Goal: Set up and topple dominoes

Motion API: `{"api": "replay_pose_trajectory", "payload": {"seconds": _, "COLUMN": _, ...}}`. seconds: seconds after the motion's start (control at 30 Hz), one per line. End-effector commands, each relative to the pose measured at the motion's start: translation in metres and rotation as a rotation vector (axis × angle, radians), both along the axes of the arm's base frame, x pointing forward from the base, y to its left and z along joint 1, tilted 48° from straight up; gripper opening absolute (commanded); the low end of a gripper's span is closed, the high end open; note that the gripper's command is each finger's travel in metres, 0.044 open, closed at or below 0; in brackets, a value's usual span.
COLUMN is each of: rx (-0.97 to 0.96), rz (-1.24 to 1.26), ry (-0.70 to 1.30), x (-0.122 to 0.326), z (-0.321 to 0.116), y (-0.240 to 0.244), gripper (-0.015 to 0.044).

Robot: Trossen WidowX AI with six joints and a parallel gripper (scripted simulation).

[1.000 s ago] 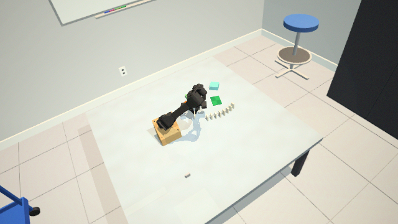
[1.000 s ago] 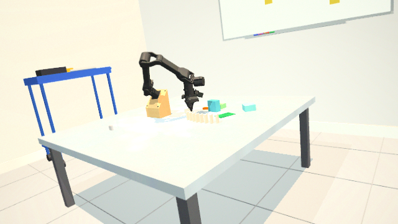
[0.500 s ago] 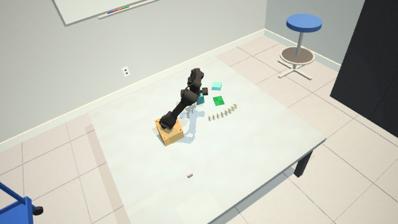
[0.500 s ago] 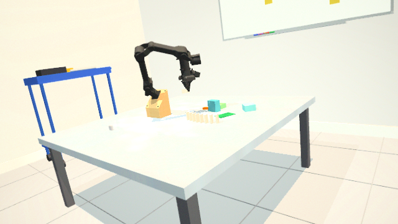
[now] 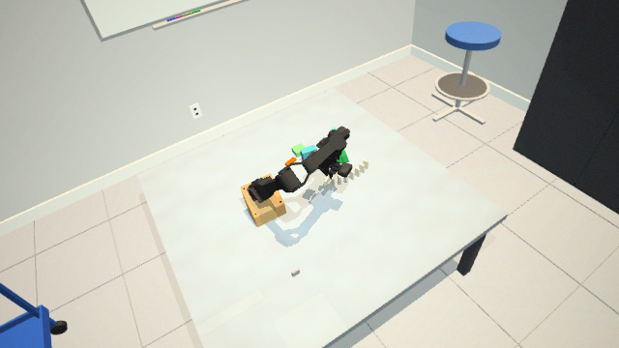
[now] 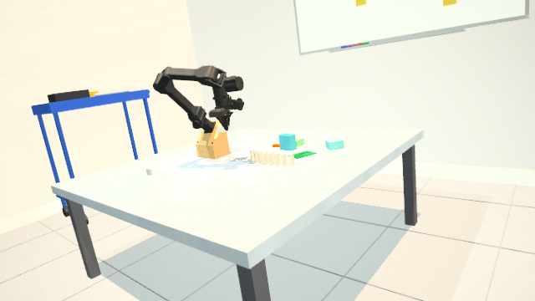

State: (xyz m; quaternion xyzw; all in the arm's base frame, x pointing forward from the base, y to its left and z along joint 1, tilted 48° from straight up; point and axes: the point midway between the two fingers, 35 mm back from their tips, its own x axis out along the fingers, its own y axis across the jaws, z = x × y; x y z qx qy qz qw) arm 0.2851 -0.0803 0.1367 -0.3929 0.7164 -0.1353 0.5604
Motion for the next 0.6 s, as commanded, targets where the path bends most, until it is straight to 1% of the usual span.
{"api": "replay_pose_trajectory", "payload": {"seconds": 0.0, "rx": -0.042, "rz": -0.137, "ry": -0.139, "x": -0.026, "z": 0.049, "y": -0.042, "gripper": 0.0028}}
{"api": "replay_pose_trajectory", "payload": {"seconds": 0.07, "rx": -0.050, "rz": -0.158, "ry": -0.158, "x": -0.031, "z": 0.055, "y": -0.047, "gripper": 0.0028}}
{"api": "replay_pose_trajectory", "payload": {"seconds": 0.27, "rx": -0.046, "rz": -0.159, "ry": -0.159, "x": -0.031, "z": 0.055, "y": -0.048, "gripper": 0.0028}}
{"api": "replay_pose_trajectory", "payload": {"seconds": 0.57, "rx": 0.174, "rz": -0.196, "ry": -0.195, "x": -0.038, "z": 0.023, "y": -0.054, "gripper": 0.0028}}
